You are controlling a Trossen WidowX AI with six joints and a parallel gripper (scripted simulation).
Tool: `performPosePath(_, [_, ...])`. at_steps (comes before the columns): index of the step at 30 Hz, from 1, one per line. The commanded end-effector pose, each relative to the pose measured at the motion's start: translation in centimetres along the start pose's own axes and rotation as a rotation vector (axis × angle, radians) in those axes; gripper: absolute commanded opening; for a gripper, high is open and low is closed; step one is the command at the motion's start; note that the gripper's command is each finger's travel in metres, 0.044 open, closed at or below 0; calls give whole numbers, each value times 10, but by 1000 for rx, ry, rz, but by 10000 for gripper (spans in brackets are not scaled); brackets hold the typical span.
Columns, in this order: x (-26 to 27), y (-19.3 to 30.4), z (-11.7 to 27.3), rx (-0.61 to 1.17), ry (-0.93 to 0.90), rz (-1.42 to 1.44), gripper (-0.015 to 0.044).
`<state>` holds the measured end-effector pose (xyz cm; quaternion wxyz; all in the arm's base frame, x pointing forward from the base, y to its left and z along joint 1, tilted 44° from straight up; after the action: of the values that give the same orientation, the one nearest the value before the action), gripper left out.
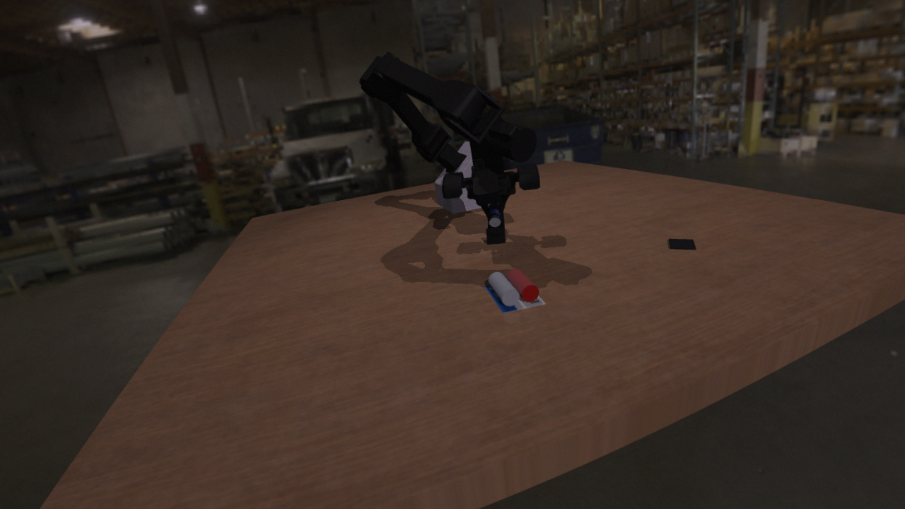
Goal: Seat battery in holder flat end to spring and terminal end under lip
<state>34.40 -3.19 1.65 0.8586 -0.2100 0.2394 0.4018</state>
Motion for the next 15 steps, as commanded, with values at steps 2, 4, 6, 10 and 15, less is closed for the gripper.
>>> performPosePath(2, [2,-3,-4,37,9,-7,83])
performPosePath(4, [2,-4,-5,50,12,-8,83])
performPosePath(6, [2,-5,-5,63,14,-8,83])
performPosePath(10, [2,-7,-7,89,18,-8,83])
performPosePath(15, [2,-10,-8,121,24,-8,83])
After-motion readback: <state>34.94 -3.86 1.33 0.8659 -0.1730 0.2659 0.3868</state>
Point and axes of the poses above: the point midway between the two fingers, 35 mm back from their tips, its own z axis back along the fingers, its own x axis across the jaws, y = z × x, the point moved 2 cm from there along z, back along the fingers, and after that the axes turned 11 degrees about -z, right-handed, at the moved point
